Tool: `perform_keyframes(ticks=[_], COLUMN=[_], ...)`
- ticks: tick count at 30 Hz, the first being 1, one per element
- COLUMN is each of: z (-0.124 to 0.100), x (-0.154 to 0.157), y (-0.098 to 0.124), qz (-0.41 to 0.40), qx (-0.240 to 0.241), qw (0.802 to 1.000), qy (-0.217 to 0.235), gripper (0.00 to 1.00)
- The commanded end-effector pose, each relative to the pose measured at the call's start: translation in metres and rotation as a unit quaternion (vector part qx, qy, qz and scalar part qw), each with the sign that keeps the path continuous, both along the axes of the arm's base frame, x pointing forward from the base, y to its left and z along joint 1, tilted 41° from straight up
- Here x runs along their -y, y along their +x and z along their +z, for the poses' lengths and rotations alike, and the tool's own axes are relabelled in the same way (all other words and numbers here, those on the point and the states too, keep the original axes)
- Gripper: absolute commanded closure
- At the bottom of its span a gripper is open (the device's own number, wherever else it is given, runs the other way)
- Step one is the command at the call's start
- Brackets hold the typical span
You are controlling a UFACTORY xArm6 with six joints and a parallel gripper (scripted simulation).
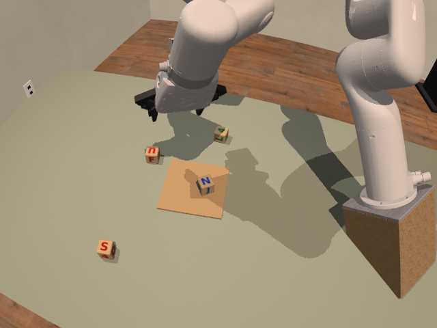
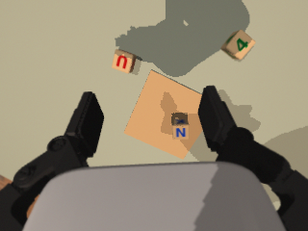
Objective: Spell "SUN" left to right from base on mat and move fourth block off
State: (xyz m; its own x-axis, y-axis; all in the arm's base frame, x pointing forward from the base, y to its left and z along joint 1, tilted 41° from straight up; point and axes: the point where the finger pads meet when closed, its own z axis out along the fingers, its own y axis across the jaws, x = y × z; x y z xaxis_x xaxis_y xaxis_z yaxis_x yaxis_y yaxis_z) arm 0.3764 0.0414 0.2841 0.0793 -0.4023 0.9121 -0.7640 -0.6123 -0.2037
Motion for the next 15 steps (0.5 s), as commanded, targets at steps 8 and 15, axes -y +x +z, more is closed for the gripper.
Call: perform_keyframes(ticks=[8, 15], z=[-0.027, -0.058], x=[-0.092, -0.158], y=[0.053, 0.080], qz=[-0.043, -0.068], qx=[-0.027, -0.041], qw=[0.992, 0.978], qy=[0.117, 0.193], gripper=[0.00, 0.00])
